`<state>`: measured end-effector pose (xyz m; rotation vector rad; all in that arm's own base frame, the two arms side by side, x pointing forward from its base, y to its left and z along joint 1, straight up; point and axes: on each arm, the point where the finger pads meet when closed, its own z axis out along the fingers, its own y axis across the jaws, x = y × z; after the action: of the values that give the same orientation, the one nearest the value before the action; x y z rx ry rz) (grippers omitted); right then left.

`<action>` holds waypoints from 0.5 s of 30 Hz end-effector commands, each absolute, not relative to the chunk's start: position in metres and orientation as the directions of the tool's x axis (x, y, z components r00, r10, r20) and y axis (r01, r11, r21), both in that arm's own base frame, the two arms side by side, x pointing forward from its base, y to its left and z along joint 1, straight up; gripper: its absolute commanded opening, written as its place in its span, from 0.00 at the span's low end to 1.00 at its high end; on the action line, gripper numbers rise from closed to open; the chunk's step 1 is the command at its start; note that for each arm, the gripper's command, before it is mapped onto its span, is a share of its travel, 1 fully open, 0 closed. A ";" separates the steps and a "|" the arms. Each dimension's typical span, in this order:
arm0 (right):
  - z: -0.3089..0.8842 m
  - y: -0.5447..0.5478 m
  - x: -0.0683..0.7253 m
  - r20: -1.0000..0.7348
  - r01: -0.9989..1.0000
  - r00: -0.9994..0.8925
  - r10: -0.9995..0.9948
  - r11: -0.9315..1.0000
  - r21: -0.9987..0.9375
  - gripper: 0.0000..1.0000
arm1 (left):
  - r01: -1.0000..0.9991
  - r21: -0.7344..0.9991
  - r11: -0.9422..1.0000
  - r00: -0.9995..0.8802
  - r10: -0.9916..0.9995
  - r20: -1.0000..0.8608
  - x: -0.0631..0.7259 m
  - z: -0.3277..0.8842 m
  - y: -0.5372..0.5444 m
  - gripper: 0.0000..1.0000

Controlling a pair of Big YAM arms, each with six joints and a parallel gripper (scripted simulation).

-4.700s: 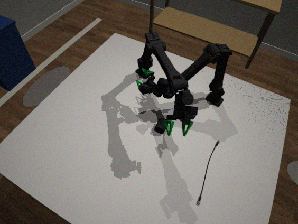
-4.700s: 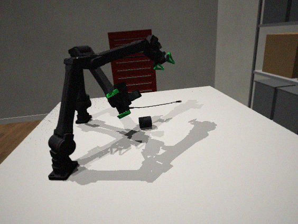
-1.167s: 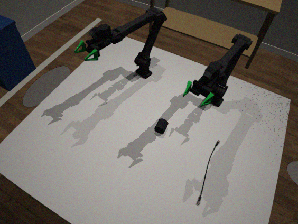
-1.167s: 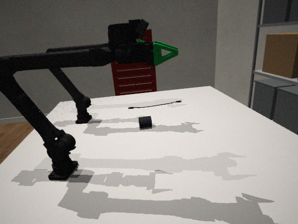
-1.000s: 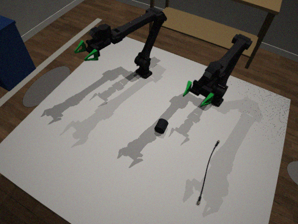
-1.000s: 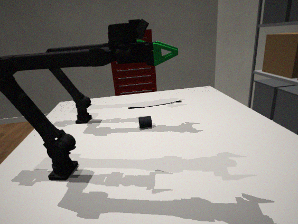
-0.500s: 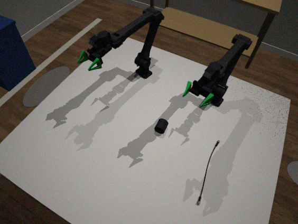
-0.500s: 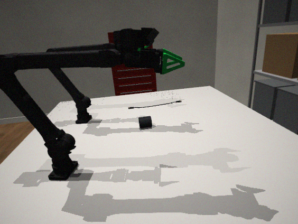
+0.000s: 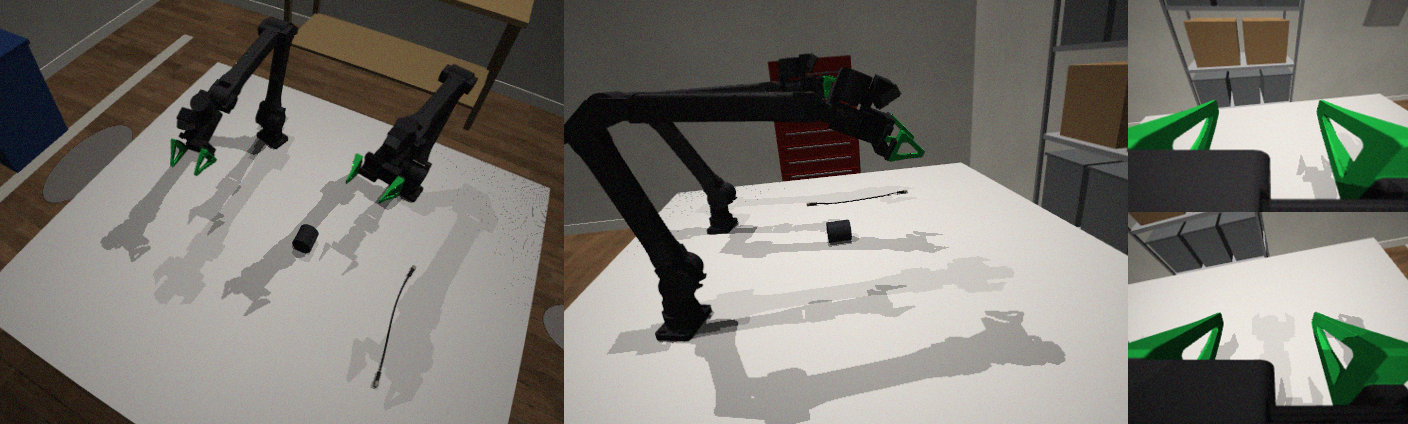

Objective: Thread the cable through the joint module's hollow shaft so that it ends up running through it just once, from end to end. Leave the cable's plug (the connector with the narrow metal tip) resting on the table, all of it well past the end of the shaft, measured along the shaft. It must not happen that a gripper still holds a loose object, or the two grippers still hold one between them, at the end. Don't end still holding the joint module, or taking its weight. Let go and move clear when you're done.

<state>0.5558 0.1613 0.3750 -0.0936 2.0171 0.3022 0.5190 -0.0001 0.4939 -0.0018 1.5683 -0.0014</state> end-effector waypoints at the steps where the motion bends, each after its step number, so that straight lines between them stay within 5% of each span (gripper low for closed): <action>1: 0.399 0.188 0.570 -0.877 -0.203 -0.469 0.104 0.954 0.222 0.96 | 0.003 0.012 1.000 0.037 0.012 -0.999 0.518 0.506 -0.003 1.00; 15: 0.302 0.311 0.534 -0.659 -0.234 -0.752 0.002 0.934 0.270 0.96 | 0.003 0.012 1.000 0.037 0.012 -0.999 0.518 0.506 -0.003 1.00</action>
<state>0.5257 0.2792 0.2837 -0.1866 2.3680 0.4020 0.5191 -0.0001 0.4938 -0.0018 1.5683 -0.0014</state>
